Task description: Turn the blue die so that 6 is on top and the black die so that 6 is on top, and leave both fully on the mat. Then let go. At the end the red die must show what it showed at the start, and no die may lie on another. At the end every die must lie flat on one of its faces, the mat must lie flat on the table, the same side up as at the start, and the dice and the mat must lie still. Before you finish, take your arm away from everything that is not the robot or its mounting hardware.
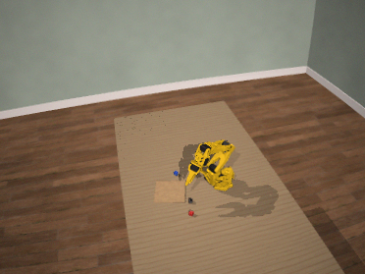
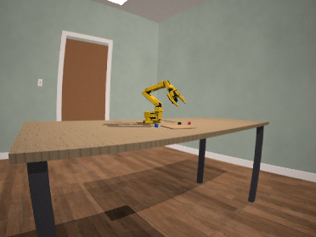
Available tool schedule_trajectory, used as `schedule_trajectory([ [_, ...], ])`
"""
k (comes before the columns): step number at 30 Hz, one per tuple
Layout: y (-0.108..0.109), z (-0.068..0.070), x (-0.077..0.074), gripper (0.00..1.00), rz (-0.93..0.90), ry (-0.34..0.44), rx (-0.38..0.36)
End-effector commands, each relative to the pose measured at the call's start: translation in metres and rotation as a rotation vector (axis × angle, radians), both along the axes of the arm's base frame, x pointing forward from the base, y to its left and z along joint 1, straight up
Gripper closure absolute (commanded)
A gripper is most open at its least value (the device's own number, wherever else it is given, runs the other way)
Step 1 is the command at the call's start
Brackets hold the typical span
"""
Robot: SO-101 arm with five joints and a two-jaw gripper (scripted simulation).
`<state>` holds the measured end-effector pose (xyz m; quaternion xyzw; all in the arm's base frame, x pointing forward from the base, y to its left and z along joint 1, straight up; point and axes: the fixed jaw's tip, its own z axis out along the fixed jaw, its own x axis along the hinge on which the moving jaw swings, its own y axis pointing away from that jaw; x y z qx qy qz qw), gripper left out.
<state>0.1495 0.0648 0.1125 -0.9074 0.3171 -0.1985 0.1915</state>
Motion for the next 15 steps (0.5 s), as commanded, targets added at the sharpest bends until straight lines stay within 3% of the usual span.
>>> schedule_trajectory([
  [1, 0.0002, 0.0092, 0.004, 0.75, 0.052, -0.029, -0.026],
  [15, 0.0001, 0.0116, 0.0087, 0.75, 0.277, -0.037, -0.17],
])
